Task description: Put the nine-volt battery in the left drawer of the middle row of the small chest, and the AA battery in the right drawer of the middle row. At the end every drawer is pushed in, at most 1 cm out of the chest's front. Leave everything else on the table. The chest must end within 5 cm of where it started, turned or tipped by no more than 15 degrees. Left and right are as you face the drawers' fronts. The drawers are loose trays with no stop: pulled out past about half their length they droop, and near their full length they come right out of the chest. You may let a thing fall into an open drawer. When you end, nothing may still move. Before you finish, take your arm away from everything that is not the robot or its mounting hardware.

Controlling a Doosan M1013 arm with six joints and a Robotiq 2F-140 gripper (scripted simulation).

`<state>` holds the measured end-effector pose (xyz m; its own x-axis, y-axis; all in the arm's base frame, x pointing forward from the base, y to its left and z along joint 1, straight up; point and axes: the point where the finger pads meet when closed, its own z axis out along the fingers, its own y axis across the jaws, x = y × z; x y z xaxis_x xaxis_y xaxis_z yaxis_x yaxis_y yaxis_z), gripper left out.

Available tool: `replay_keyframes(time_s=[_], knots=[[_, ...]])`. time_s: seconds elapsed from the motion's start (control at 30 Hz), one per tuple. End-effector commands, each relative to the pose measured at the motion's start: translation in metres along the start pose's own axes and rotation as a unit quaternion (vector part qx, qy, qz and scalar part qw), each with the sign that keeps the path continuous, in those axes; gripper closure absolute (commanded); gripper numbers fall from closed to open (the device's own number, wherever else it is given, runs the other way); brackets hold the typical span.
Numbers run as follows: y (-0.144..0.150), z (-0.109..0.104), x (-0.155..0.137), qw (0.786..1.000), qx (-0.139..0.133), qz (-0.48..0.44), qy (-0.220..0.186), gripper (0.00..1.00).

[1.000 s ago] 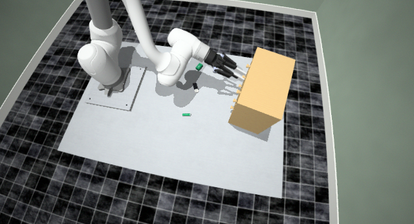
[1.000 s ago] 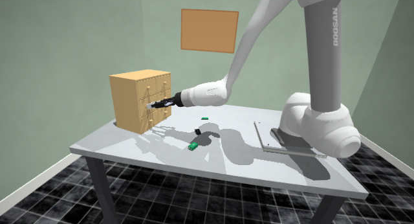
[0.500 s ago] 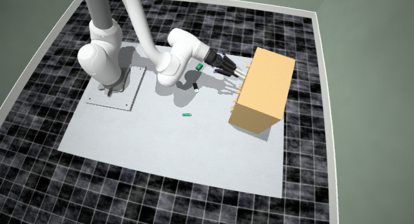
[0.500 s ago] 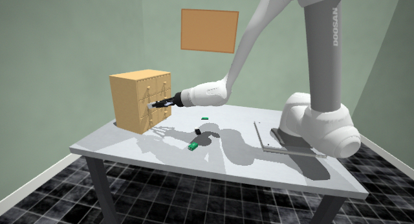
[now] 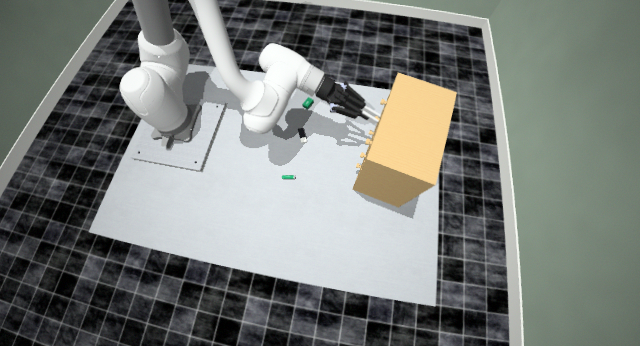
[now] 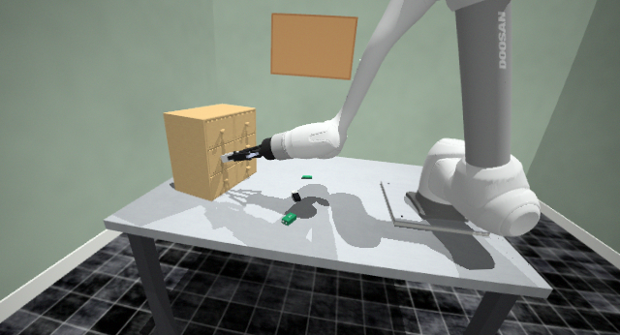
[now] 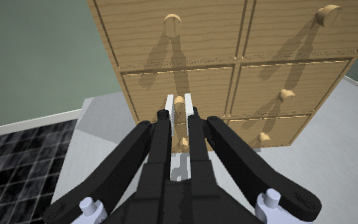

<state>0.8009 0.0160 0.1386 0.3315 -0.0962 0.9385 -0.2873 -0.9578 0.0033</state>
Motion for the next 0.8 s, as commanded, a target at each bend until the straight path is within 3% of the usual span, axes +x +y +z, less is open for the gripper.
replay_keyframes(time_s=[0.0, 0.77], knots=[[0.0, -0.0001, 0.0, 1.0, 0.0, 0.0, 0.0, 0.92], [0.0, -0.01, -0.0036, 1.0, 0.0, 0.0, 0.0, 0.92]])
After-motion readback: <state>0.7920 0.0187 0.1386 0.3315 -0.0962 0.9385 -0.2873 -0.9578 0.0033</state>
